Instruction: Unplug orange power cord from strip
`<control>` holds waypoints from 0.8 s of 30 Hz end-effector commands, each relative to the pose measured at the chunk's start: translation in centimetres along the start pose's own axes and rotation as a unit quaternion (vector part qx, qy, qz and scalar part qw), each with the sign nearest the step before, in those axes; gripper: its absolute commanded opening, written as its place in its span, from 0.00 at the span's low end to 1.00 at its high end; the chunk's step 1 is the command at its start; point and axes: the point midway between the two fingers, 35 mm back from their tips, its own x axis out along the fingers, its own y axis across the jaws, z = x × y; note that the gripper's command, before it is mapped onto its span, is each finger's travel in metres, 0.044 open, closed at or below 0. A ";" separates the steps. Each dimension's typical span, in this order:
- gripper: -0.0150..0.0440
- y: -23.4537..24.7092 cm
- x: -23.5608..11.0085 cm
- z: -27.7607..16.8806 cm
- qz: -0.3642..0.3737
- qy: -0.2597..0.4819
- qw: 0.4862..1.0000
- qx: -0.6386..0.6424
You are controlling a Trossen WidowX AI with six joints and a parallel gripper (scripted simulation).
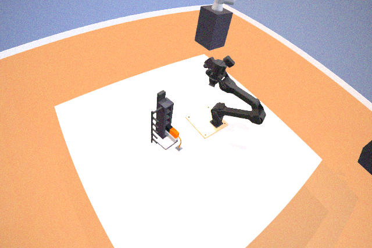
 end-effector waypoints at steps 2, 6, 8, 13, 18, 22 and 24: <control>0.84 0.2 -0.1 0.4 0.006 -0.009 1.000 0.000; 0.67 1.6 -1.0 3.2 0.059 -0.077 0.995 -0.003; 0.58 2.6 -2.1 5.2 0.100 -0.128 0.987 -0.005; 0.53 5.2 -6.2 9.7 0.209 -0.249 0.946 -0.013; 0.53 7.2 -11.9 13.0 0.321 -0.358 0.876 -0.019; 0.53 8.2 -17.4 14.4 0.410 -0.431 0.804 -0.029; 0.53 8.4 -20.2 14.6 0.453 -0.462 0.762 -0.036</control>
